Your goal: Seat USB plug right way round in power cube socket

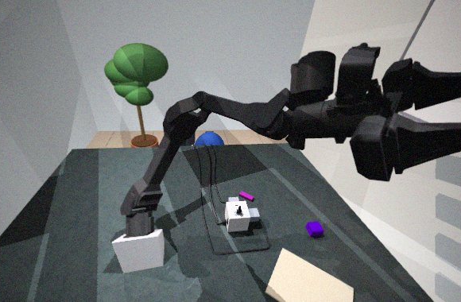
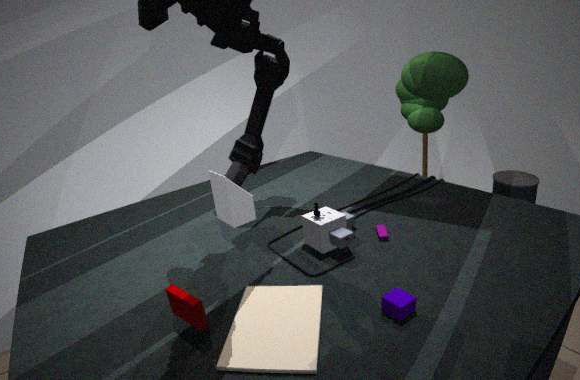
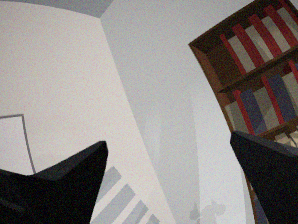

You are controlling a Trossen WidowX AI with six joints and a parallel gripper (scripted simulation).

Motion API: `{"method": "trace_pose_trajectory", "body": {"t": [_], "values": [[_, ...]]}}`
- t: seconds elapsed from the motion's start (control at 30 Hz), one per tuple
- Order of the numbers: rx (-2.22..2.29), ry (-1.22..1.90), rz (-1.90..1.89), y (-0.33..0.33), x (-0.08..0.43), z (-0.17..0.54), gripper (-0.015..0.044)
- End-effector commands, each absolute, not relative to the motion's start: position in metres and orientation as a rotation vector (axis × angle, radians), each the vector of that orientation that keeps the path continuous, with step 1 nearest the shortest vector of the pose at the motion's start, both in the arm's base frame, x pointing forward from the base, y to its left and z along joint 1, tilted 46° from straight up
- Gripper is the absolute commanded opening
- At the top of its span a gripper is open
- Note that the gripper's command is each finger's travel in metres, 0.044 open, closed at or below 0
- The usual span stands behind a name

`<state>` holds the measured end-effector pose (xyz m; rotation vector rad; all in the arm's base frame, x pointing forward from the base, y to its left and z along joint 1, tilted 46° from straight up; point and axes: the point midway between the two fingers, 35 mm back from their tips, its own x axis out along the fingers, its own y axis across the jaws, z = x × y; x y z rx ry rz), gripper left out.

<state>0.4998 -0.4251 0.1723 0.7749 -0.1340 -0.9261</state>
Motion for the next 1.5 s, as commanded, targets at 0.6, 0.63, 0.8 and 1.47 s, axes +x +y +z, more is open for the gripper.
{"method": "trace_pose_trajectory", "body": {"t": [0.6, 0.63, 0.8, 1.47], "values": [[-0.230, 1.003, 0.209, -0.158, 0.482, 0.050, 0.0440], [-0.263, 1.016, 0.276, -0.147, 0.477, 0.048, 0.0440], [-0.413, 1.038, 0.620, -0.092, 0.446, 0.042, 0.0440], [-0.645, 0.593, 1.645, 0.054, 0.315, 0.077, 0.0440]]}}
